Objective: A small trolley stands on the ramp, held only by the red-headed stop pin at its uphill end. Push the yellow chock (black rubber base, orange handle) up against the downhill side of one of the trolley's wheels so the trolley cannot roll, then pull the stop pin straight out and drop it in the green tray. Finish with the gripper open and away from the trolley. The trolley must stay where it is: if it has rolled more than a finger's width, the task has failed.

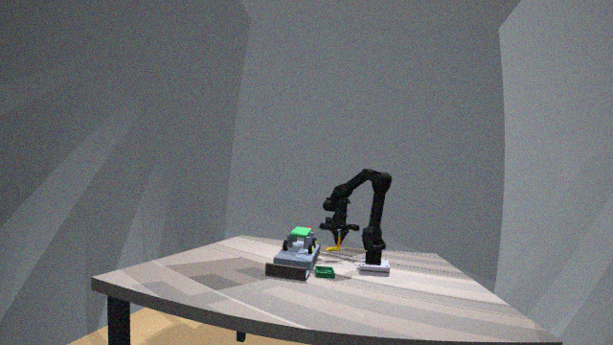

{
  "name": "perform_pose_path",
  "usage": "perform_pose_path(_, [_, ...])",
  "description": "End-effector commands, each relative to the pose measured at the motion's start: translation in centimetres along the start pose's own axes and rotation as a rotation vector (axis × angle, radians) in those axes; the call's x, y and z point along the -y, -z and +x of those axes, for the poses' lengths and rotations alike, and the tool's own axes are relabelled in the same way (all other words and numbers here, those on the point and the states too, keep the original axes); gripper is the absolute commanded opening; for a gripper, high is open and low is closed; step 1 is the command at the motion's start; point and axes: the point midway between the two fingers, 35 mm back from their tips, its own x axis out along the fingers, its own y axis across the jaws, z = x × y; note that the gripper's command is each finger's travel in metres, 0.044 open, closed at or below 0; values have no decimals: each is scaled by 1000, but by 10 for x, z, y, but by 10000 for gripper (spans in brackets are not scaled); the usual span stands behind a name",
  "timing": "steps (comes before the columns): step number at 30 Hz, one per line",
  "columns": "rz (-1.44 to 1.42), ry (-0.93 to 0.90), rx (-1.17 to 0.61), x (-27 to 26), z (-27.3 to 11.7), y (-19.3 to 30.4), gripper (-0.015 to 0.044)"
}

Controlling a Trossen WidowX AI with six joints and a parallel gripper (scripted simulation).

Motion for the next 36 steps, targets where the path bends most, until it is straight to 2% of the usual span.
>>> perform_pose_path(1, [-4, -7, 9, -1, -14, -1, 0])
perform_pose_path(22, [-4, -7, 9, -3, -82, -3, 0])
perform_pose_path(29, [-10, -7, 9, -3, -84, -3, 0])
perform_pose_path(36, [-216, -6, 10, -3, -84, -3, 0])
